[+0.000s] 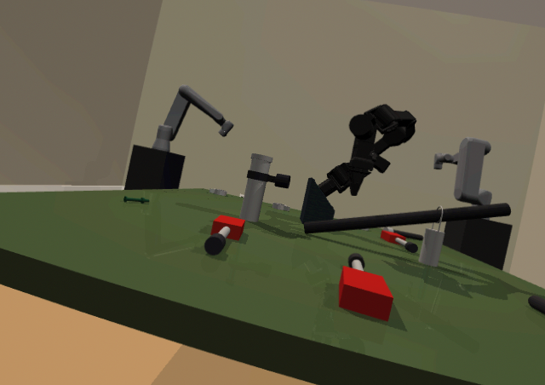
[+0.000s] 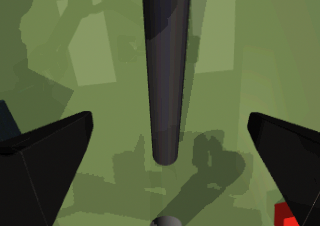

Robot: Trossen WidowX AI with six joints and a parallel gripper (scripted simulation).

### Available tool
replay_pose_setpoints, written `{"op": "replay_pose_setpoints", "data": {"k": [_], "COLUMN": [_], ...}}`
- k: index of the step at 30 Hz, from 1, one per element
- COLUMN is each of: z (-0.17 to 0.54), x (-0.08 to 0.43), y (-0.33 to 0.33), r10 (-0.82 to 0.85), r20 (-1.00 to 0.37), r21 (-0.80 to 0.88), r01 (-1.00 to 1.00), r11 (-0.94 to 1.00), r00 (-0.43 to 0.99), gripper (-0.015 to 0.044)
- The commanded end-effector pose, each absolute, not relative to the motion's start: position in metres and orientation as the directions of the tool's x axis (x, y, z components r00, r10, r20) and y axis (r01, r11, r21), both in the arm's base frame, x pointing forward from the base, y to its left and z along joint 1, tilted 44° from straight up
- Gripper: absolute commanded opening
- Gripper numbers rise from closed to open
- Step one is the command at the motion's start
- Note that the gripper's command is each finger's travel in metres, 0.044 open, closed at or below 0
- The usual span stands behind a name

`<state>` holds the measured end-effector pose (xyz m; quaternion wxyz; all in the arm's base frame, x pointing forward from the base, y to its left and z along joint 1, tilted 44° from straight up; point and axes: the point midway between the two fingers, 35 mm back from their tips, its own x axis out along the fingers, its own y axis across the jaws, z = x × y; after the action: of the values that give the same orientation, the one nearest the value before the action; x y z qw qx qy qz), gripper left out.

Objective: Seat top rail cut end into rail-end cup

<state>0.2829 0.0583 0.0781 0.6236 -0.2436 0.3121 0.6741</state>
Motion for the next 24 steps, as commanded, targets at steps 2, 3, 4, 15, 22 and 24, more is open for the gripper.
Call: {"op": "replay_pose_setpoints", "data": {"k": [2,3,4,15,22,24], "z": [0.077,0.075,0.072,0.045,0.039,0.037], "x": [0.284,0.284,0.284,0.279,0.279,0.279], "y": [0.058,0.060,0.063,0.089,0.094,0.096], "r10": [0.680,0.680,0.680,0.681,0.681,0.681], "r20": [-0.725,-0.725,-0.725,-0.724,-0.724,-0.724], "r21": [0.096,0.096,0.096,0.096,0.096,0.096], "r01": [-0.994,-0.994,-0.994,-0.994,-0.994,-0.994], "r11": [-0.060,-0.060,-0.060,-0.060,-0.060,-0.060], "r00": [-0.111,-0.111,-0.111,-0.111,-0.111,-0.111], "gripper": [0.0440,0.0440,0.0440,0.0440,0.0440,0.0440]}}
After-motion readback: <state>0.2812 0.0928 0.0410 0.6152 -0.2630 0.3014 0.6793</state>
